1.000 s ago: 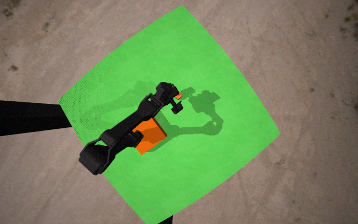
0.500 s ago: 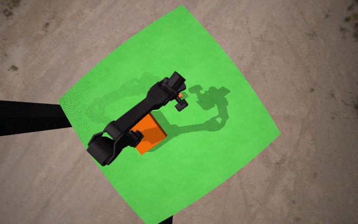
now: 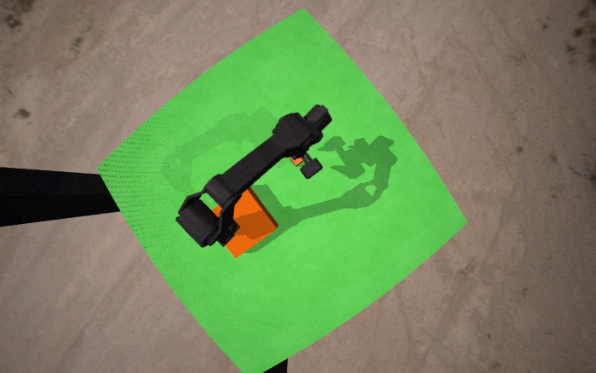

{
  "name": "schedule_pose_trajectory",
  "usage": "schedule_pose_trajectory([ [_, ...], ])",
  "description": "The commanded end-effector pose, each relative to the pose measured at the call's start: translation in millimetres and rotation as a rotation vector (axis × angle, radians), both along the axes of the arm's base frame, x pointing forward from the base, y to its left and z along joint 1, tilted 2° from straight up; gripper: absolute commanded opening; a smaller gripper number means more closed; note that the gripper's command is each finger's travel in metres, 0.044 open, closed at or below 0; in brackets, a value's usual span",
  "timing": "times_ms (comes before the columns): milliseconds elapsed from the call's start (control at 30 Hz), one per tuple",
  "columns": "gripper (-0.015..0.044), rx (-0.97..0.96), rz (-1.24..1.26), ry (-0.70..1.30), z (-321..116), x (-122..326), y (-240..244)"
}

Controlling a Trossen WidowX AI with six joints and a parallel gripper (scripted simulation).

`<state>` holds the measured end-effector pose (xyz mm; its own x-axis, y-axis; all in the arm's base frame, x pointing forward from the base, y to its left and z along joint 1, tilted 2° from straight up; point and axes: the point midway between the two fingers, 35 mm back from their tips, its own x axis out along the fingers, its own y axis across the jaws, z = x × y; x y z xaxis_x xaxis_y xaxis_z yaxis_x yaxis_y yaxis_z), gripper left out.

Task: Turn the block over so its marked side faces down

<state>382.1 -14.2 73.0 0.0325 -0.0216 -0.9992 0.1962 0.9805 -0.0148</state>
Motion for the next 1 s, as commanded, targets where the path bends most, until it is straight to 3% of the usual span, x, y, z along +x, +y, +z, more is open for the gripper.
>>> schedule_pose_trajectory([
  [0,0.044,0.005,0.003,0.023,-27.9,-2.3,-0.2],
  [967,0.044,0.005,0.003,0.023,-74.5,-2.1,-0.9],
])
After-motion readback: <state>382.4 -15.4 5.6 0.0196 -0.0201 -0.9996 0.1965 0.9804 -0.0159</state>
